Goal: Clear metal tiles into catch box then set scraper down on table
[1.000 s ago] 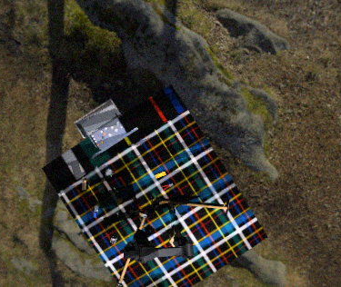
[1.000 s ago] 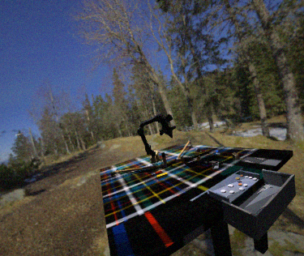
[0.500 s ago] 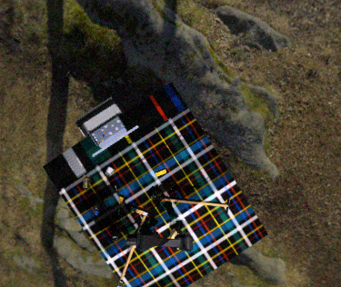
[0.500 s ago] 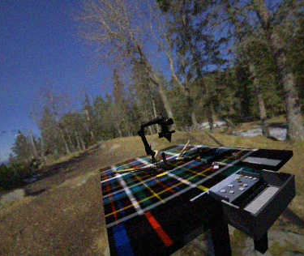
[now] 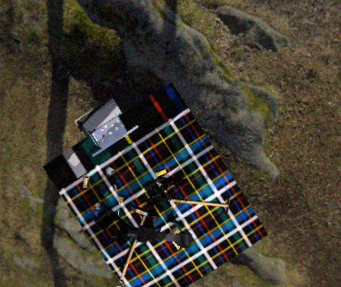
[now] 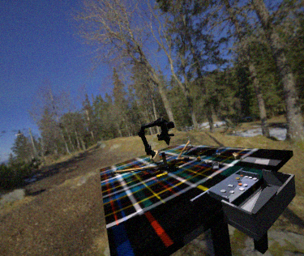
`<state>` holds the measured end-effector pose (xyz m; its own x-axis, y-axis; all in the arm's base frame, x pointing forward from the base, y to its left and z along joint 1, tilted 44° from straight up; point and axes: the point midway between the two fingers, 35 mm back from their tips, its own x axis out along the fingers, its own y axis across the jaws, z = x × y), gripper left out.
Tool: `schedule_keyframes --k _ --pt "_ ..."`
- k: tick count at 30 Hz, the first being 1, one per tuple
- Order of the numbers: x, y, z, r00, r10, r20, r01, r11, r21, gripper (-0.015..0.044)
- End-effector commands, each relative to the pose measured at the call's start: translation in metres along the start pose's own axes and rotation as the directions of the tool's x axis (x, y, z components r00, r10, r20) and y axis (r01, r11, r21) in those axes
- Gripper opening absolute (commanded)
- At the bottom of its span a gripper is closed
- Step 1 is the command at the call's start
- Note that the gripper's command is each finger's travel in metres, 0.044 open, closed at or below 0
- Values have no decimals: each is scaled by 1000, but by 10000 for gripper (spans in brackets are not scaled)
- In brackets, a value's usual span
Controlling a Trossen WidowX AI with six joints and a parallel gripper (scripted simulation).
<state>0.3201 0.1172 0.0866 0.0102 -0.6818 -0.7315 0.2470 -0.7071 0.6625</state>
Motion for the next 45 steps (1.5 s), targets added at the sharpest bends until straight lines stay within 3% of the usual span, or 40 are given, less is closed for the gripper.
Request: schedule_keyframes --k 1,45 --pt "4 0 1 1000 -1 16 1 1000 -12 0" --pt "94 1 1 1000 2 16 -1 1000 -10 0"
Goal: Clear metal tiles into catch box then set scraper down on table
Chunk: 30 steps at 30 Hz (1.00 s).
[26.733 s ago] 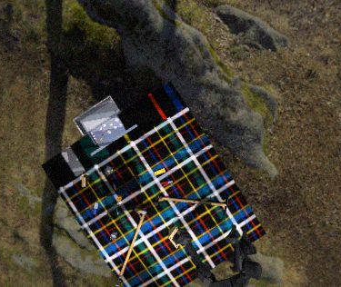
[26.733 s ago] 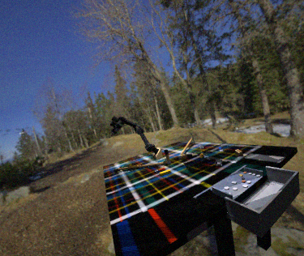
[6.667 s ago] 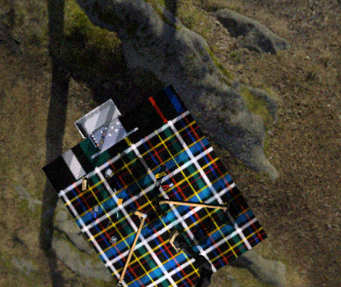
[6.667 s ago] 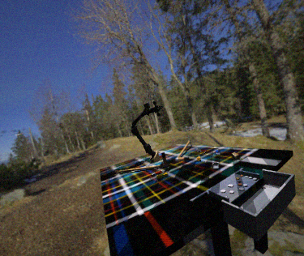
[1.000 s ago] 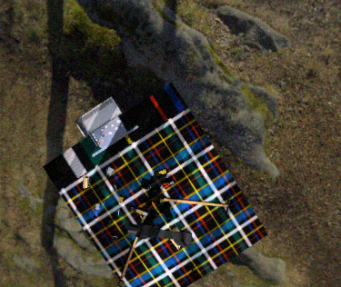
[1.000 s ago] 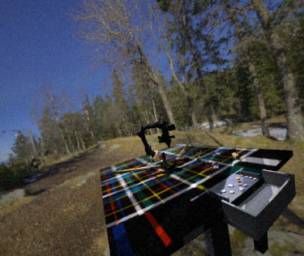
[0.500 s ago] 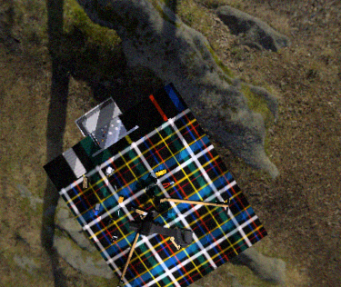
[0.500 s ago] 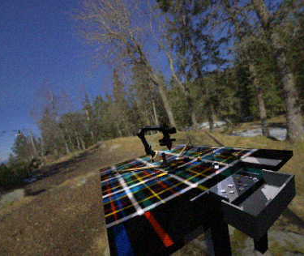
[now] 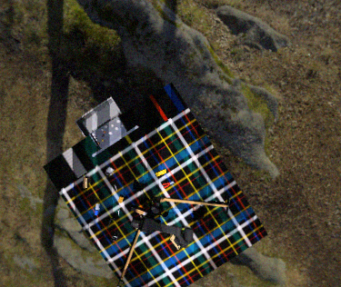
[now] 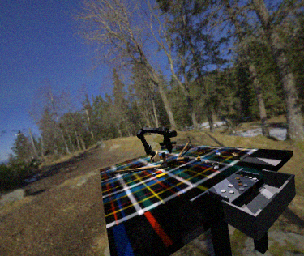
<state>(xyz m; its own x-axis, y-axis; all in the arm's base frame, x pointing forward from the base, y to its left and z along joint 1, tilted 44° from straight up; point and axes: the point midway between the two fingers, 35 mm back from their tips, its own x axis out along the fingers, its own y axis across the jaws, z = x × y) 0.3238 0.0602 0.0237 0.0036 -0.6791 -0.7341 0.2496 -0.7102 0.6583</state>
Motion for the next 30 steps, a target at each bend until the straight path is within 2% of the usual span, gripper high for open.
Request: schedule_keyframes --k 1,9,30 --pt "11 1 4 1000 7 11 -7 1000 -7 0" --pt "26 2 7 1000 9 12 -9 1000 -7 0" --pt "23 -27 0 1000 0 7 0 1000 -8 0"
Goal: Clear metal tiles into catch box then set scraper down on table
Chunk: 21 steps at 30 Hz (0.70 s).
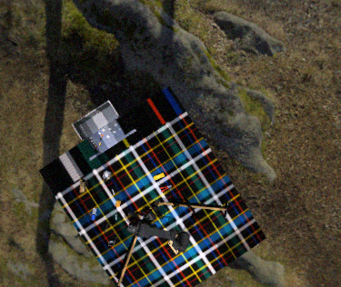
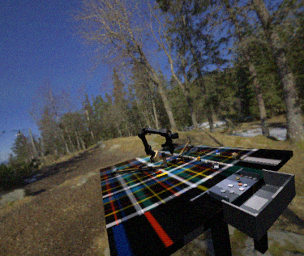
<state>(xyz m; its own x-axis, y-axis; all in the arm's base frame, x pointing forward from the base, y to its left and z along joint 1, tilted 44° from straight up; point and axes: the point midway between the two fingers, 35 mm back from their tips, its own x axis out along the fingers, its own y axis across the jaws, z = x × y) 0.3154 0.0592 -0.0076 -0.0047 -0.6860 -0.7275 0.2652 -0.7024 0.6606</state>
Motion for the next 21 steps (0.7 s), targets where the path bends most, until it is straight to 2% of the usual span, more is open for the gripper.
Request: schedule_keyframes --k 1,21 --pt "-1 -7 -4 1000 -7 -4 7 1000 8 0" --pt "-4 -40 -8 1000 -14 -7 14 1000 6 0"
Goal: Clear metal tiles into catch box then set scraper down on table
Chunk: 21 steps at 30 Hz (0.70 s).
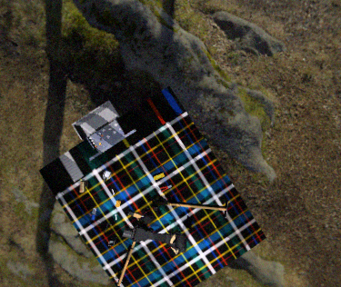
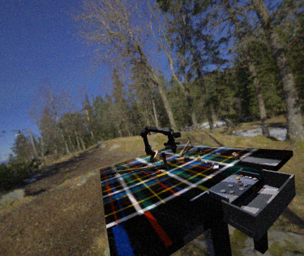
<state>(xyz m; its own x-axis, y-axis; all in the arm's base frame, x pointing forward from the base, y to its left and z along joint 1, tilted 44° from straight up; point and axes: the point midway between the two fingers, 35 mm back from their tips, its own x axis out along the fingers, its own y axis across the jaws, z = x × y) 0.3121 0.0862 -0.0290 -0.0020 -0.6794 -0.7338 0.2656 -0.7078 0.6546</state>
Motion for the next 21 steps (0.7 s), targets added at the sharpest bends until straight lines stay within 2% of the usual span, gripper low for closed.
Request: schedule_keyframes --k 1,21 --pt "-1 -7 -3 1000 -6 -2 6 1000 7 0" --pt "-2 -41 -4 1000 -10 -3 10 1000 6 0"
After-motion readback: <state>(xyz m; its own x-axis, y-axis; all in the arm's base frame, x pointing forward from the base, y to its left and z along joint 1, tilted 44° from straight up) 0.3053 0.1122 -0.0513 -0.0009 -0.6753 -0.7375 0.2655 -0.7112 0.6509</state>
